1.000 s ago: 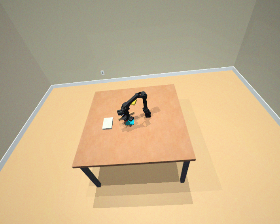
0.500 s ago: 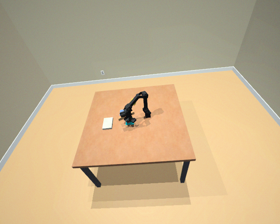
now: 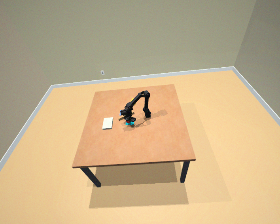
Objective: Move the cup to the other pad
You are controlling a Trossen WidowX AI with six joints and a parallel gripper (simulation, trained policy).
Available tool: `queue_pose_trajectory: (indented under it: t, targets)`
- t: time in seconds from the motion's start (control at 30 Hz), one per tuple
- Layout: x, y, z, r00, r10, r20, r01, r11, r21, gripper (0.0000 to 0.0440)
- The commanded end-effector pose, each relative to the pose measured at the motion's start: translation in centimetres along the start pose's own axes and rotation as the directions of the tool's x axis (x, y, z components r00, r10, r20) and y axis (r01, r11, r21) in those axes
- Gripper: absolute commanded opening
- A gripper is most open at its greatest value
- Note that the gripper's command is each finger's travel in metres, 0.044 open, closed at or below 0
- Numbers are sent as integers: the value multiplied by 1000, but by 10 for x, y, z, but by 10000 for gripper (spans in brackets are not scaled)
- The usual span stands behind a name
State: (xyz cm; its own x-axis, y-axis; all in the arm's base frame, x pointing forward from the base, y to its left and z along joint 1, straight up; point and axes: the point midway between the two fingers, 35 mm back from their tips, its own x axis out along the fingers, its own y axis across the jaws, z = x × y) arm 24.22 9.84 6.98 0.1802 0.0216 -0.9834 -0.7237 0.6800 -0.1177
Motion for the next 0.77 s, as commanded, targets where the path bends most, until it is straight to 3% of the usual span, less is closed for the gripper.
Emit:
queue_pose_trajectory:
  t: [0.0,0.33,0.73]
  targets:
    - [-4,1,-1,1000,6,31,-7,1000,5,149]
    - [-17,2,-2,995,1,101,-2,1000,9,191]
    - [-38,1,-2,982,-17,187,13,1000,26,273]
